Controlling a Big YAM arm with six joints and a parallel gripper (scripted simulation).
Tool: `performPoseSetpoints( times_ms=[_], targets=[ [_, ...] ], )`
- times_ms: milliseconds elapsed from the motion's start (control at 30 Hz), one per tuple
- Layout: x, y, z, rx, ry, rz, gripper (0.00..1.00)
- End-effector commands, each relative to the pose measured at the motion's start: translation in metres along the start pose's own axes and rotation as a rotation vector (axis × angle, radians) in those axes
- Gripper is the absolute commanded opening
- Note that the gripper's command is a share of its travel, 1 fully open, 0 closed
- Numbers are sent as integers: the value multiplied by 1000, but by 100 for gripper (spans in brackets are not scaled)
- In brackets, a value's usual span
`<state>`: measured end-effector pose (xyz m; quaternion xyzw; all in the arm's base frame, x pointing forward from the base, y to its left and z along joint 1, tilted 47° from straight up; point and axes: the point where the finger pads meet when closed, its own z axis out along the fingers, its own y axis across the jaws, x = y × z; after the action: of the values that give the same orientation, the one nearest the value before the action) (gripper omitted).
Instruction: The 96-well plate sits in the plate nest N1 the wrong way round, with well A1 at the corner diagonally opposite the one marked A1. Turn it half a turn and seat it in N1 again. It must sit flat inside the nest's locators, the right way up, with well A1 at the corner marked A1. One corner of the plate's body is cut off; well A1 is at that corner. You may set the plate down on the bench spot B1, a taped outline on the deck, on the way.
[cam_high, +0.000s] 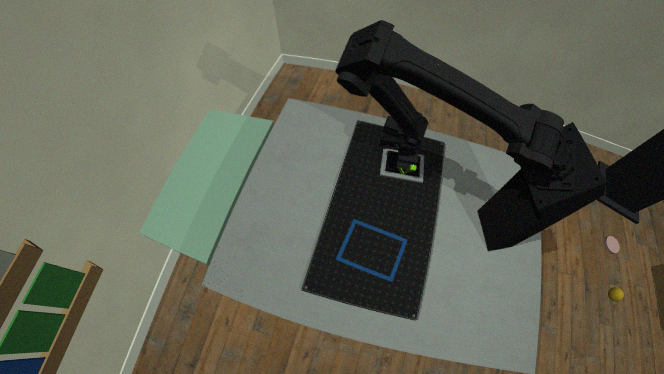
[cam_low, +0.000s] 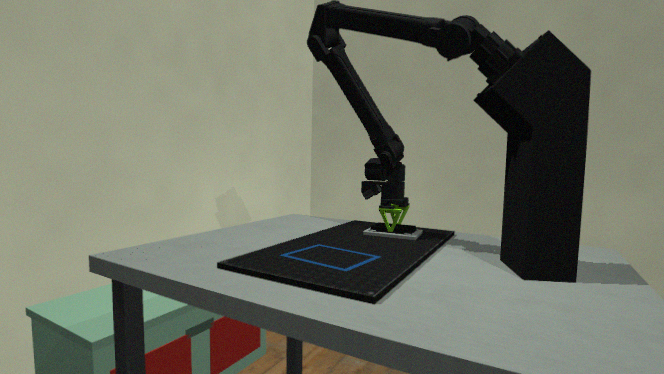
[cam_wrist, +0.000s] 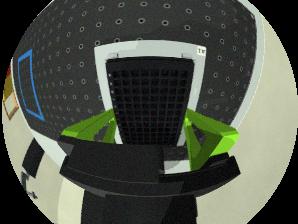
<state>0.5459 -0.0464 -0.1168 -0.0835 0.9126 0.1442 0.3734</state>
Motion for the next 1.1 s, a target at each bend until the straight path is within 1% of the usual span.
performPoseSetpoints(
  times_ms=[0,967,1033,1067],
  targets=[
    [0,1,5,-4,-3,1,0],
    [0,1,5,-4,-3,1,0],
    [-4,-4,-12,8,-11,1,0],
    [1,-6,-16,11,-2,8,0]
  ],
)
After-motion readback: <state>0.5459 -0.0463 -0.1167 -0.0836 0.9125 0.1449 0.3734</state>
